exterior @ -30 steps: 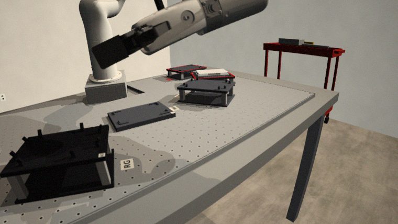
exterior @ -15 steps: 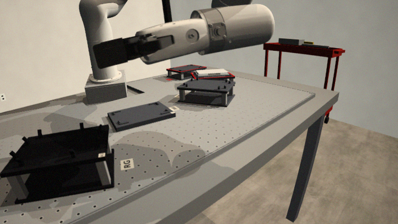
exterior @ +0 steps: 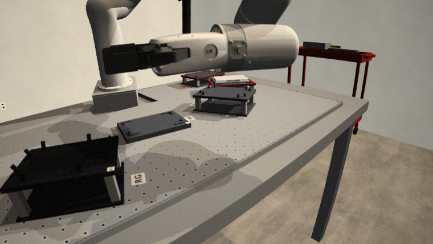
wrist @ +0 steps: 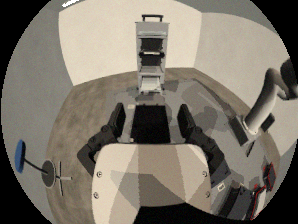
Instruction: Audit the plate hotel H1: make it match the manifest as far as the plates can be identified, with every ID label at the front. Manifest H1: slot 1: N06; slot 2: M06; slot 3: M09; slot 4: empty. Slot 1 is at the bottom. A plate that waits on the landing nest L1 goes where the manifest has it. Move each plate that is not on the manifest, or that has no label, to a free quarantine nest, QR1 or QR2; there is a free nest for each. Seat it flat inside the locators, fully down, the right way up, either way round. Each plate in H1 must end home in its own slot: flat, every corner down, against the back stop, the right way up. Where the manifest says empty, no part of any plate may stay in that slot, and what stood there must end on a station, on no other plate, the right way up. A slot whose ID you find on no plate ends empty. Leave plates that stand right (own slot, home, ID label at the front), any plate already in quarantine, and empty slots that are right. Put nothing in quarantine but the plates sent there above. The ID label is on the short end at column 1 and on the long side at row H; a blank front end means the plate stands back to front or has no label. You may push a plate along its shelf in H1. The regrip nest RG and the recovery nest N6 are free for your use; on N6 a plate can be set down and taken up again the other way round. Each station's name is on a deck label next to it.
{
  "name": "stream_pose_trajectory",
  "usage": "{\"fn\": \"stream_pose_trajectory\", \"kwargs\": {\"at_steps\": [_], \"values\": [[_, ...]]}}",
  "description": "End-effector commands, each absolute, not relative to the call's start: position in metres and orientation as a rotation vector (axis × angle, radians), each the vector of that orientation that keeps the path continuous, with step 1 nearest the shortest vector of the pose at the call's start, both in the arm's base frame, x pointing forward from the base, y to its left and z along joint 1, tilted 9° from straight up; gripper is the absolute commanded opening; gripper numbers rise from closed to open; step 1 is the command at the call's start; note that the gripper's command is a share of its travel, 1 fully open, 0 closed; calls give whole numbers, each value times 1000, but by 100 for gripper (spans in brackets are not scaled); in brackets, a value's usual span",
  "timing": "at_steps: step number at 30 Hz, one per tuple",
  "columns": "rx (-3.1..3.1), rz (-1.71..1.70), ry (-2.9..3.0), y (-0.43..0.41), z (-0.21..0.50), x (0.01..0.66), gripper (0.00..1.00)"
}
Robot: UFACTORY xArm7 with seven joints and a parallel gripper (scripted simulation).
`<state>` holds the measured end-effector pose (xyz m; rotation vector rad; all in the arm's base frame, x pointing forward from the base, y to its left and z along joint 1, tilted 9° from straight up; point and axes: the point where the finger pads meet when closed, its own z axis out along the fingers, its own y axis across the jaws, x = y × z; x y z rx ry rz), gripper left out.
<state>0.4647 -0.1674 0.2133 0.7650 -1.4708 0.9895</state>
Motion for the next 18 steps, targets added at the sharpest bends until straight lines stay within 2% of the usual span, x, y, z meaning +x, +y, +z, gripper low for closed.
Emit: {"fn": "stream_pose_trajectory", "kwargs": {"at_steps": [1,18], "values": [[764,991,-1473,-167,214,465,100],[764,991,-1473,-194,238,448,100]]}}
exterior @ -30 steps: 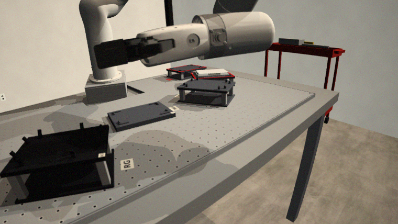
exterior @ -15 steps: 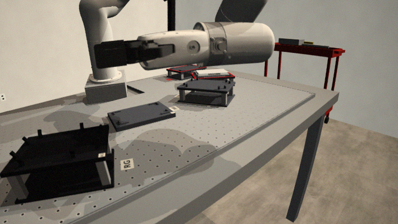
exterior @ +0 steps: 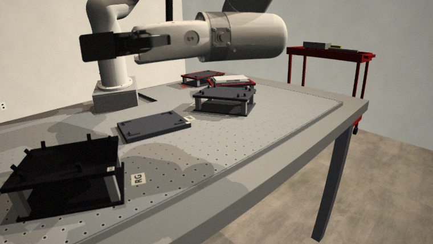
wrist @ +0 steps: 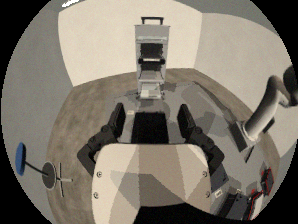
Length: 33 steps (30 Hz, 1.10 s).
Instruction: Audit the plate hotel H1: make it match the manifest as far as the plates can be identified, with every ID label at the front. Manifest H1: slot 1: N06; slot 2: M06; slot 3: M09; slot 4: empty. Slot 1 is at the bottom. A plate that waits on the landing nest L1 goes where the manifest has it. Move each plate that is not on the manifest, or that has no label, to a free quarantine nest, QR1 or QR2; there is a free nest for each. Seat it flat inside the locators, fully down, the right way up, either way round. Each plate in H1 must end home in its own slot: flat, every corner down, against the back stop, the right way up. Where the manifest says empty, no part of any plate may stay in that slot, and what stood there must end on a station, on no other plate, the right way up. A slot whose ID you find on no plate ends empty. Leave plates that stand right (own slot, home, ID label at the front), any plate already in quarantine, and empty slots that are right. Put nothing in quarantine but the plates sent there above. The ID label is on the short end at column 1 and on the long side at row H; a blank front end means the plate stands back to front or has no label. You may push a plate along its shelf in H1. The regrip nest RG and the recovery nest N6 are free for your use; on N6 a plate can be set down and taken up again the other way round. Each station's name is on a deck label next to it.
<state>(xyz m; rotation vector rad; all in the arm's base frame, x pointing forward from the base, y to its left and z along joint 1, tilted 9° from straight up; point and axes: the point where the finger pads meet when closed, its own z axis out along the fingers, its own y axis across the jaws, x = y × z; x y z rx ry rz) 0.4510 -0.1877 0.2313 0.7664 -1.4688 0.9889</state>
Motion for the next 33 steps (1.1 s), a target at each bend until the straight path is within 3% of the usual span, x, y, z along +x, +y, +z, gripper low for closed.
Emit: {"fn": "stream_pose_trajectory", "kwargs": {"at_steps": [1,33], "values": [[764,991,-1473,-196,240,446,100],[764,991,-1472,-245,285,414,100]]}}
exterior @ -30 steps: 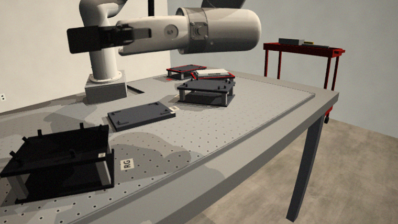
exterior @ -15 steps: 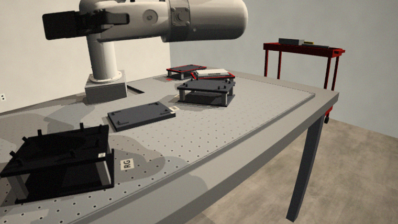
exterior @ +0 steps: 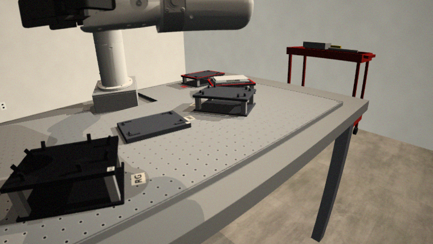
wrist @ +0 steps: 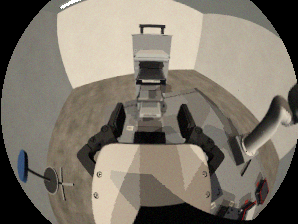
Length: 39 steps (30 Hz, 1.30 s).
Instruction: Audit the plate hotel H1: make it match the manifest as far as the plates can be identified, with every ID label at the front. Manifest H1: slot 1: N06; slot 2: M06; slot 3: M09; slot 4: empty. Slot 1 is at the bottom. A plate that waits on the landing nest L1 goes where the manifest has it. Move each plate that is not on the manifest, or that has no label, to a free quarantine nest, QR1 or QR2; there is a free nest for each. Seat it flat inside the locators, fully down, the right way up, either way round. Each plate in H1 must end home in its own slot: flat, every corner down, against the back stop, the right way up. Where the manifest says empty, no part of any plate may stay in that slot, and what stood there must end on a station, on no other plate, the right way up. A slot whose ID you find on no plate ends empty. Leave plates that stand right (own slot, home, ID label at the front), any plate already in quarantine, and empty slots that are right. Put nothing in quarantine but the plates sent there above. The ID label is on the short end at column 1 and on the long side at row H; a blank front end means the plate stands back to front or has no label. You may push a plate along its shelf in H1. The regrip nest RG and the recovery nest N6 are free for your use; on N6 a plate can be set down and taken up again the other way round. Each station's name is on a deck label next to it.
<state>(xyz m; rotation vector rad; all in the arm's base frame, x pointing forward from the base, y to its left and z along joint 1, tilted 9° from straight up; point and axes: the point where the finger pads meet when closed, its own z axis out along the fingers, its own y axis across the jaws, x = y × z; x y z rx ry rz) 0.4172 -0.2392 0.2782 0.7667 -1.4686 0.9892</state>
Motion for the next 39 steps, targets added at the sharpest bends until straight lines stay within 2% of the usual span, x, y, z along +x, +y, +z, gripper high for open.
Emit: {"fn": "stream_pose_trajectory", "kwargs": {"at_steps": [1,39], "values": [[764,991,-1472,-247,287,412,100],[764,991,-1472,-307,341,373,100]]}}
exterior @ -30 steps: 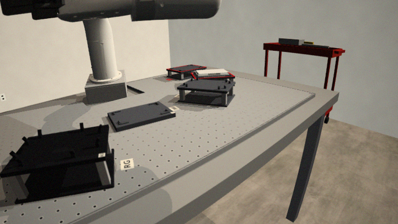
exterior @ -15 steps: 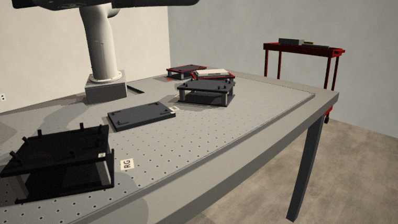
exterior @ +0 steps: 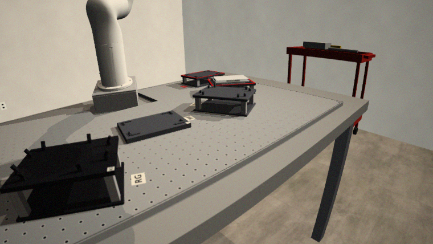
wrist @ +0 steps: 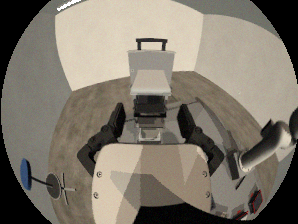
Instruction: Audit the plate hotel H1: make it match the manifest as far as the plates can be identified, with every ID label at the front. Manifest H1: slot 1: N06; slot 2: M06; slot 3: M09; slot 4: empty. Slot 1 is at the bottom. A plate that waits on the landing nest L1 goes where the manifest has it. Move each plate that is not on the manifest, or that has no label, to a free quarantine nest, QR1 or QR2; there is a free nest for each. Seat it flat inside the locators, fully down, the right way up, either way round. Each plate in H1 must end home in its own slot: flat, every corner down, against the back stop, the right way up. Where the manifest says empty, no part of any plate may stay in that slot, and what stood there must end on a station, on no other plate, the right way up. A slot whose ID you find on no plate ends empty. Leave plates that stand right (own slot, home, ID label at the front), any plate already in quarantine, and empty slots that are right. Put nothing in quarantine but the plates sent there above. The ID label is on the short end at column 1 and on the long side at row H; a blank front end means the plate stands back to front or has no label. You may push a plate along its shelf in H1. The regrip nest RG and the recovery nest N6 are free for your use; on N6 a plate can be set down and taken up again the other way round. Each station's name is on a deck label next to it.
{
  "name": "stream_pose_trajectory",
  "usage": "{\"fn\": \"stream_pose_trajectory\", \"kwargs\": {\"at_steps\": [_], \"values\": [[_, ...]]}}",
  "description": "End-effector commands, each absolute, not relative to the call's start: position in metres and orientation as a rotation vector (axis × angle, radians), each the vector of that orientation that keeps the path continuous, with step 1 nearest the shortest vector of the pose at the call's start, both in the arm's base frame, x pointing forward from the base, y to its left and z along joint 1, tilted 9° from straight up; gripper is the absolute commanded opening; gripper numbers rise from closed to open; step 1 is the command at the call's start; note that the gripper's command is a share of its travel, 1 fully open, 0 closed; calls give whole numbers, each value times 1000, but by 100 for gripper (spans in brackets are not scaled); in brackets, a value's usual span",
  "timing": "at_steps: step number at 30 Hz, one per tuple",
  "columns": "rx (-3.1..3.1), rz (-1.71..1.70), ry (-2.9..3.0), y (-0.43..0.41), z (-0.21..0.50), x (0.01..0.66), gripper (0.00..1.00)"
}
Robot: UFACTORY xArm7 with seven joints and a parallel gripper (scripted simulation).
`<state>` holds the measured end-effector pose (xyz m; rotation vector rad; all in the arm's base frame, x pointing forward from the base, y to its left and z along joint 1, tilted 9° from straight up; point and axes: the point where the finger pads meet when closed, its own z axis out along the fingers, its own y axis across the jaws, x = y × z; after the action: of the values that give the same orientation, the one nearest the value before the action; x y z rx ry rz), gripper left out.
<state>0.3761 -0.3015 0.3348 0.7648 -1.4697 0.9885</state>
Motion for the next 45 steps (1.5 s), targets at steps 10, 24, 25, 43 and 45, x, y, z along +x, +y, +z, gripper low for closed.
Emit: {"fn": "stream_pose_trajectory", "kwargs": {"at_steps": [10,24,25,43,45], "values": [[764,991,-1472,-322,354,363,100],[764,991,-1472,-327,359,360,100],[764,991,-1472,-327,359,360,100],[764,991,-1472,-326,359,360,100],[764,991,-1472,-326,359,360,100]]}}
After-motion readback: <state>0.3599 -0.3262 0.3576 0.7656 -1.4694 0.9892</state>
